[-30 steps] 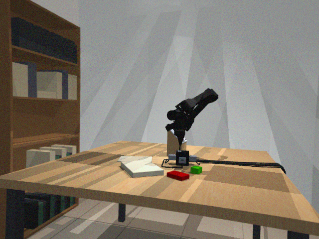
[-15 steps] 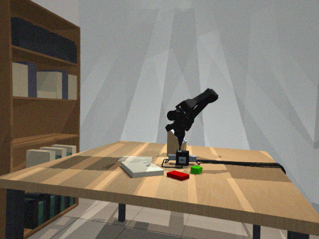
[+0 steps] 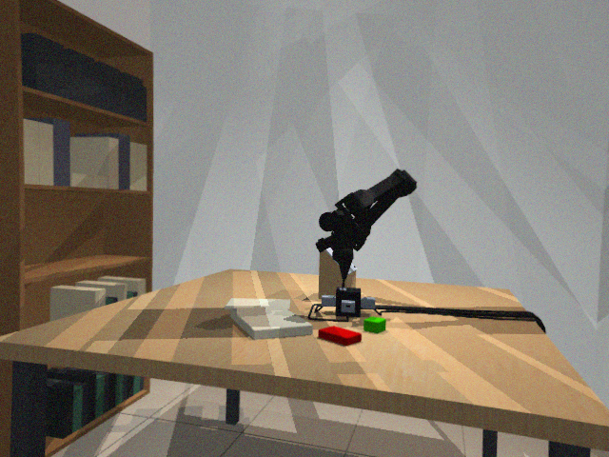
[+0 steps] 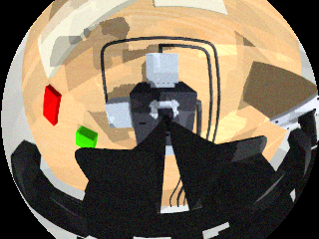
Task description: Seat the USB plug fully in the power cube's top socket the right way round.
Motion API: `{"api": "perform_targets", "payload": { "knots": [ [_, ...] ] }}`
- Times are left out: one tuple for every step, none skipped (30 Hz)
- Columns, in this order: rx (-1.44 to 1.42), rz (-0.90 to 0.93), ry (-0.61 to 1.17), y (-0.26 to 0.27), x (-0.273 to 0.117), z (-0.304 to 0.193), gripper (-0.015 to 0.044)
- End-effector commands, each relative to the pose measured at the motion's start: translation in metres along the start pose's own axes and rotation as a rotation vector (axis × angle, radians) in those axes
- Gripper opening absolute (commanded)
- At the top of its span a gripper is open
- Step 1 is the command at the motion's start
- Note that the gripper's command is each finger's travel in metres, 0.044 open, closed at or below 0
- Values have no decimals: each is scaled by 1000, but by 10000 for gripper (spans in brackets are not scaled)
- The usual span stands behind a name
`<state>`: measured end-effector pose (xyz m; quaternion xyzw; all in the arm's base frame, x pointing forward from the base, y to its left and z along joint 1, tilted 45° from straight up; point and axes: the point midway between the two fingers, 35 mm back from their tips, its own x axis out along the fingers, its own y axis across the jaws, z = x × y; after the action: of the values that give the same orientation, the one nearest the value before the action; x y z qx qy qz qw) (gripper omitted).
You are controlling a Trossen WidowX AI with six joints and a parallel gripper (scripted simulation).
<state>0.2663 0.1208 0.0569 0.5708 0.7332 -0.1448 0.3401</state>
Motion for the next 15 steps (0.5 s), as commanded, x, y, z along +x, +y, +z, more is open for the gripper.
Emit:
{"api": "perform_targets", "payload": {
  "knots": [
    [3, 2, 5, 0, 1, 0, 0],
    [3, 2, 5, 0, 1, 0, 0],
    [3, 2, 5, 0, 1, 0, 0],
    [3, 2, 5, 0, 1, 0, 0],
    [3, 2, 5, 0, 1, 0, 0],
    [3, 2, 5, 0, 1, 0, 0],
    [3, 2, 5, 0, 2, 0, 0],
    [3, 2, 5, 0, 2, 0, 0],
    [3, 2, 5, 0, 2, 0, 0],
    [3, 2, 5, 0, 2, 0, 0],
    [3, 2, 5, 0, 2, 0, 0],
    [3, 2, 5, 0, 2, 0, 0],
    [3, 2, 5, 0, 2, 0, 0],
    [3, 2, 5, 0, 2, 0, 0],
    [3, 2, 5, 0, 3, 0, 0]
  ]
}}
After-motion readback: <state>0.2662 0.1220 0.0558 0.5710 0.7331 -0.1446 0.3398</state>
